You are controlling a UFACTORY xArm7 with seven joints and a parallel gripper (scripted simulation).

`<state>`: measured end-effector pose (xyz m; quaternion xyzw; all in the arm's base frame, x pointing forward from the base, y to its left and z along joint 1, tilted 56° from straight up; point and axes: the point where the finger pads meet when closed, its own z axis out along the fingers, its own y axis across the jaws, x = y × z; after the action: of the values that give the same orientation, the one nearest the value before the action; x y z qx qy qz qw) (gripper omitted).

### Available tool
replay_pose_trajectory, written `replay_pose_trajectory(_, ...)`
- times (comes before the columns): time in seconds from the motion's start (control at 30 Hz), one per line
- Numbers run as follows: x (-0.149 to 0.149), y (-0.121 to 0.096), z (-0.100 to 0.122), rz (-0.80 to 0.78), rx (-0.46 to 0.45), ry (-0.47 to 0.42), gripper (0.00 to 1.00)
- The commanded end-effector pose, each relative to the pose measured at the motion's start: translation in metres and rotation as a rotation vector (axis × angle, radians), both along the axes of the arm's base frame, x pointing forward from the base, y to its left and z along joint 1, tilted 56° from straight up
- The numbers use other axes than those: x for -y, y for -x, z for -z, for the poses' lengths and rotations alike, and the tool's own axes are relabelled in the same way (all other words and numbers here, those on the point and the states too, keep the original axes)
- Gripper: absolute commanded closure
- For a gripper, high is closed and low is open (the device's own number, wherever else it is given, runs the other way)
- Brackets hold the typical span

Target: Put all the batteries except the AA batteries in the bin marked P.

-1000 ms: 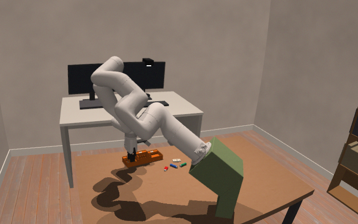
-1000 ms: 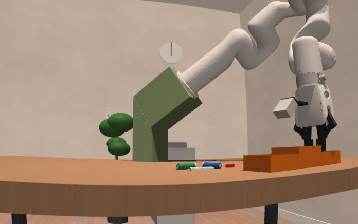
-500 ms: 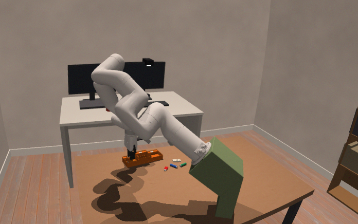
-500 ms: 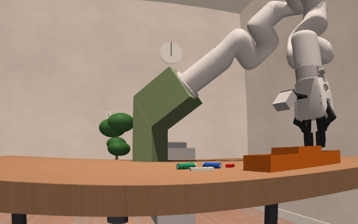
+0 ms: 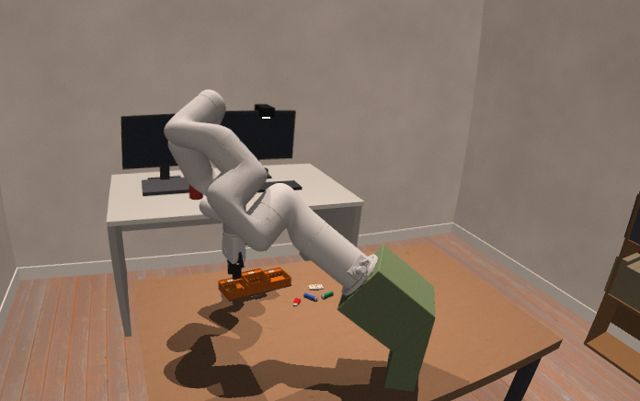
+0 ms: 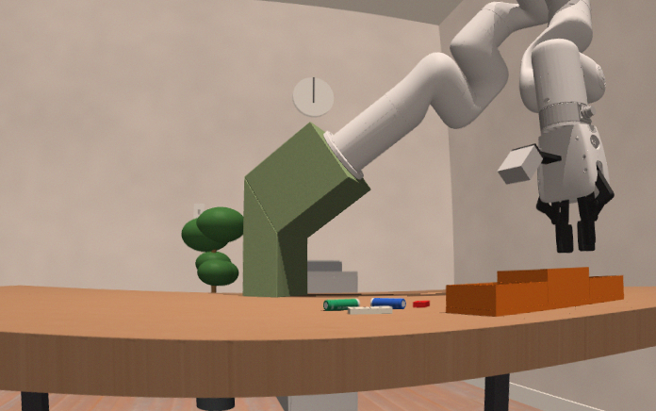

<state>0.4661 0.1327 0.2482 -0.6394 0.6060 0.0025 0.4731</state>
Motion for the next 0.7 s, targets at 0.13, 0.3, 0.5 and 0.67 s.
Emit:
replay_pose_trajectory(0.13,0.011,0.009,-0.010,0.003,0.002,0.000,0.00)
replay_pose_trajectory(0.3,0.023,0.020,-0.021,0.002,0.002,0.000,0.00)
replay_pose_trajectory(0.5,0.035,0.032,-0.032,0.002,0.002,0.000,0.00)
replay_pose_trajectory(0.67,0.045,0.041,-0.041,0.002,0.002,-0.001,0.00)
